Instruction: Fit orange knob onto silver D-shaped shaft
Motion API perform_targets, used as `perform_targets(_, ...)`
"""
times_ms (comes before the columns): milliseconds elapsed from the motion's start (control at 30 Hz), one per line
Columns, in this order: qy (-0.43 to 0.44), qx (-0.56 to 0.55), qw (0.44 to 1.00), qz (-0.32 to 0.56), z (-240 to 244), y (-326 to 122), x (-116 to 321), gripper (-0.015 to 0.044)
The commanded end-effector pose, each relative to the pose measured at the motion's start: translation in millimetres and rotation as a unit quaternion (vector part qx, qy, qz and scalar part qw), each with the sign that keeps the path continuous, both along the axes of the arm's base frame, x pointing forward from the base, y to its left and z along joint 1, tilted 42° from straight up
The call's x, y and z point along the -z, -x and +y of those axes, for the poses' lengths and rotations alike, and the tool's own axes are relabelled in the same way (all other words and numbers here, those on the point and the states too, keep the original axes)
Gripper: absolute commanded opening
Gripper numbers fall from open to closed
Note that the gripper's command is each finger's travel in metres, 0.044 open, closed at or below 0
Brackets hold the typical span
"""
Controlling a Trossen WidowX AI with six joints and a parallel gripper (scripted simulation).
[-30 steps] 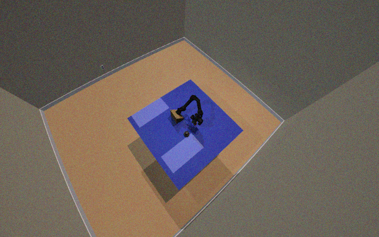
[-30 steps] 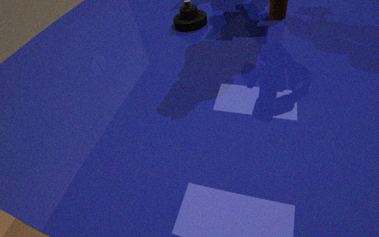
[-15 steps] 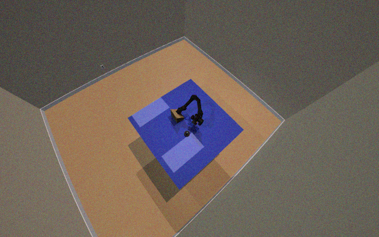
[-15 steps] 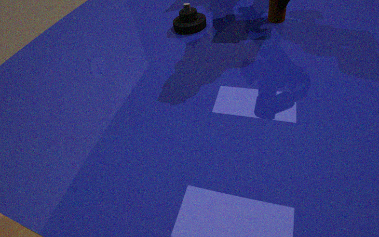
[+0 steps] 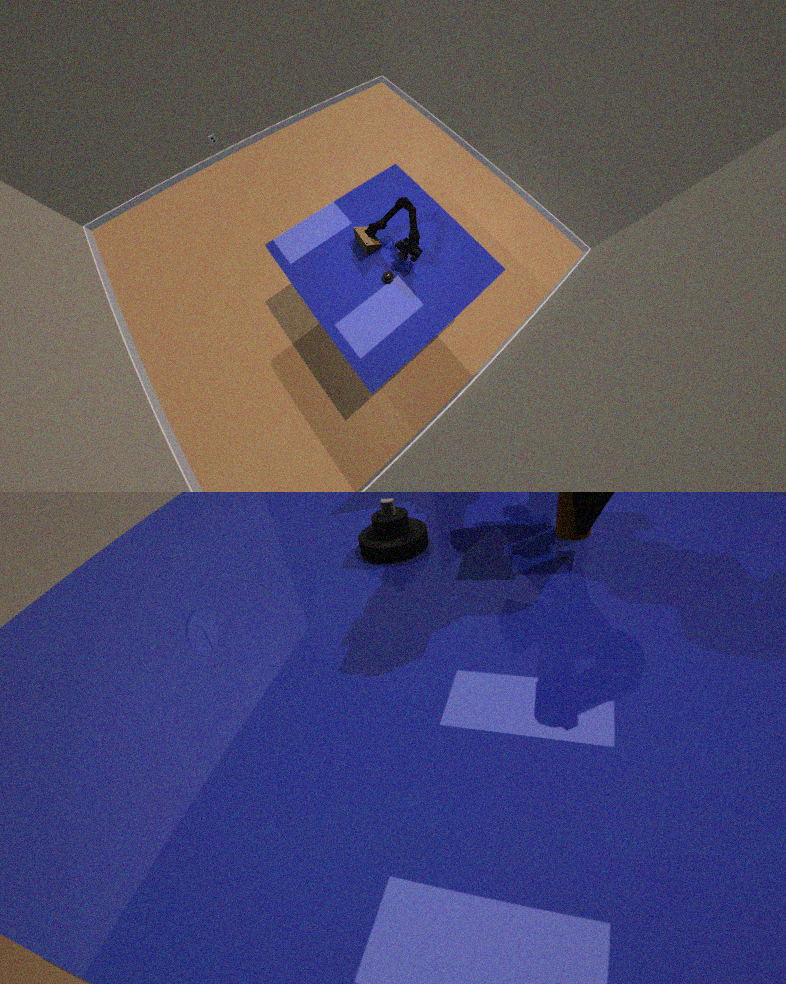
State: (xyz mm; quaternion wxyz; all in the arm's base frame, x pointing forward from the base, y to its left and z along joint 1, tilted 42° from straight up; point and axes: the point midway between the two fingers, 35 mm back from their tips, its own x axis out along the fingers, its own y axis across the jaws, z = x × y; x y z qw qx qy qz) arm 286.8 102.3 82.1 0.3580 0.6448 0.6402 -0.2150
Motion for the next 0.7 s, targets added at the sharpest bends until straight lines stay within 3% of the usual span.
perform_targets(0,0.001,0.002,1.0,0.002,3.1,0.3,4.8,0.044)
perform_targets(167,0.001,0.002,1.0,0.001,6.9,0.5,8.7,0.044)
perform_targets(500,0.001,0.002,1.0,0.001,6.9,0.5,8.7,0.0177)
perform_targets(667,0.001,0.002,1.0,0.001,6.9,0.5,8.7,0.0144)
